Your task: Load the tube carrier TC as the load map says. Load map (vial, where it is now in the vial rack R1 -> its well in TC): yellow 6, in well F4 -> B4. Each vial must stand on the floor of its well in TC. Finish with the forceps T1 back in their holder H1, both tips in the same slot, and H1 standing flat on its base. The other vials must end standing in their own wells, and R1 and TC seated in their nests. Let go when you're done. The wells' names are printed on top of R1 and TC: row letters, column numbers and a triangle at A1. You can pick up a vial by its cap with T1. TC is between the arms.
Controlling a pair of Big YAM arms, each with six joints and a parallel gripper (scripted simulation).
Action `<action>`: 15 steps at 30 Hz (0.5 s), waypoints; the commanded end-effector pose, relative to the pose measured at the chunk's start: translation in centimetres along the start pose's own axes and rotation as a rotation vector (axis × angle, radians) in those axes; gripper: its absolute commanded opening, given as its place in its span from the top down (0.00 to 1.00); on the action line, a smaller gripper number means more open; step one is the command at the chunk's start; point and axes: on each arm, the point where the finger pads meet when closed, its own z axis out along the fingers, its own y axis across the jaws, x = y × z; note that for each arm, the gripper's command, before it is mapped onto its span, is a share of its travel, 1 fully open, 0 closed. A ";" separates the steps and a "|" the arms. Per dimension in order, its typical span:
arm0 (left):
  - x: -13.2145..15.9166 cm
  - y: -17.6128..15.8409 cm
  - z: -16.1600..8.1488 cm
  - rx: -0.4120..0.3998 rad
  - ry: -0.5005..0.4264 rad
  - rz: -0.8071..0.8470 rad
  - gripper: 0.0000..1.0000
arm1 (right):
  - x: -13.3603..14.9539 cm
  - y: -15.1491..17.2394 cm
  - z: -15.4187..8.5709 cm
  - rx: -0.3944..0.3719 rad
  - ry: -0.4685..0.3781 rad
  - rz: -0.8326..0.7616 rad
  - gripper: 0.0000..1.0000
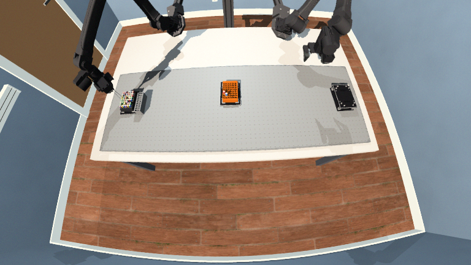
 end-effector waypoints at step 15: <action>-1.0 0.1 -0.9 0.003 -0.024 -0.021 0.00 | 0.1 -0.8 0.0 0.026 0.001 0.000 0.89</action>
